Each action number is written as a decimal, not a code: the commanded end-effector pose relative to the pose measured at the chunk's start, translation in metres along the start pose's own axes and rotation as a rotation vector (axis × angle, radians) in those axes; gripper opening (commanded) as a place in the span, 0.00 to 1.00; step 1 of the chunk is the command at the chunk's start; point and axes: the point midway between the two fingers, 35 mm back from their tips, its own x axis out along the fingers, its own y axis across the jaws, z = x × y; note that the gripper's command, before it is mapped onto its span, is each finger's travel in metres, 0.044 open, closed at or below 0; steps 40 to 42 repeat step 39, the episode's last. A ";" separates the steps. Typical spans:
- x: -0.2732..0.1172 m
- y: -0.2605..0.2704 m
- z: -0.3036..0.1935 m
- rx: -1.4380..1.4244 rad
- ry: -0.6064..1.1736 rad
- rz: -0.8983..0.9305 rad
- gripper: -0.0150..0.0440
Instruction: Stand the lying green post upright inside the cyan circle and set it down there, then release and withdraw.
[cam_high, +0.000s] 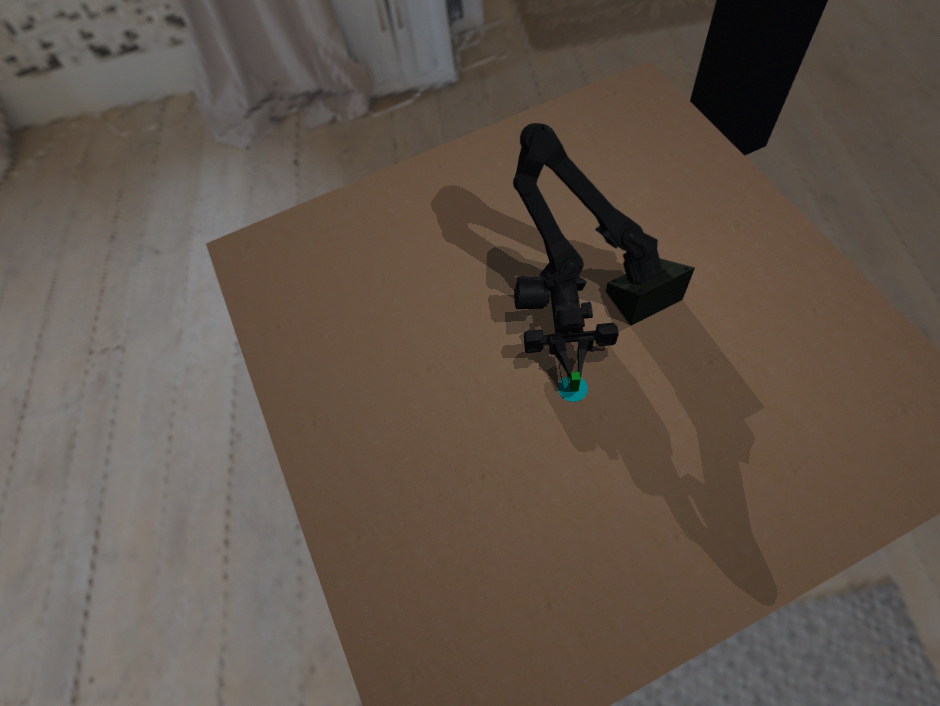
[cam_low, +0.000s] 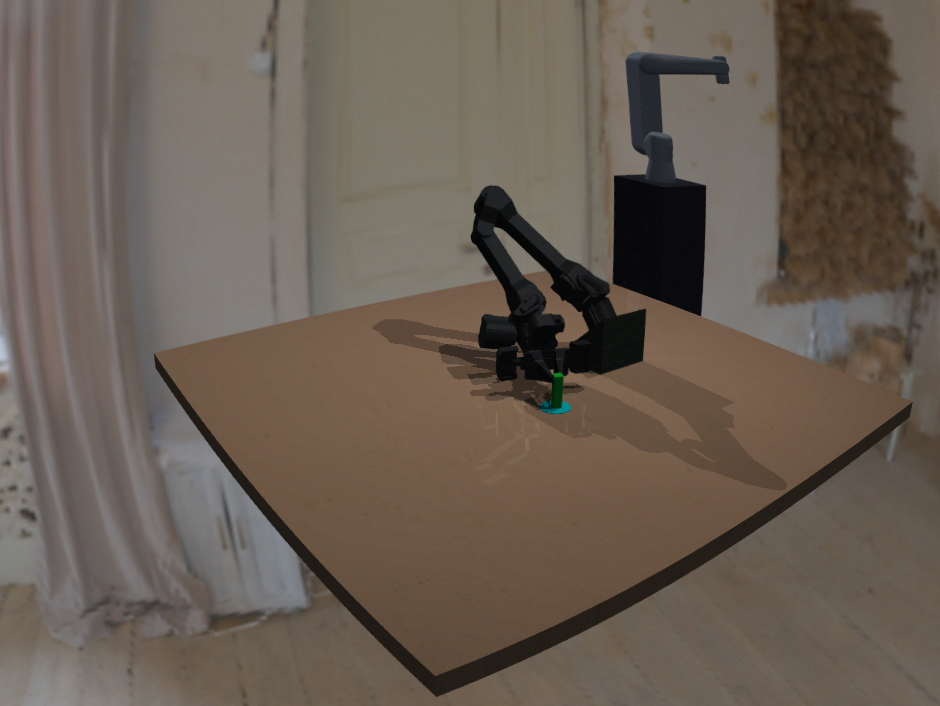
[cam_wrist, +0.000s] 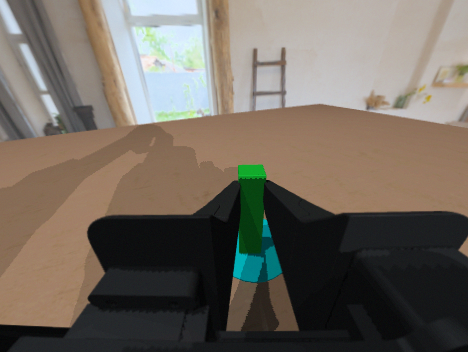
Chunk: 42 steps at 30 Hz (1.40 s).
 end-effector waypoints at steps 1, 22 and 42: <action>0.000 -0.002 0.001 -0.010 -0.008 -0.003 0.34; -0.001 -0.006 0.025 -0.014 -0.003 0.002 0.93; -0.010 -0.003 0.091 -0.008 -0.015 0.004 0.93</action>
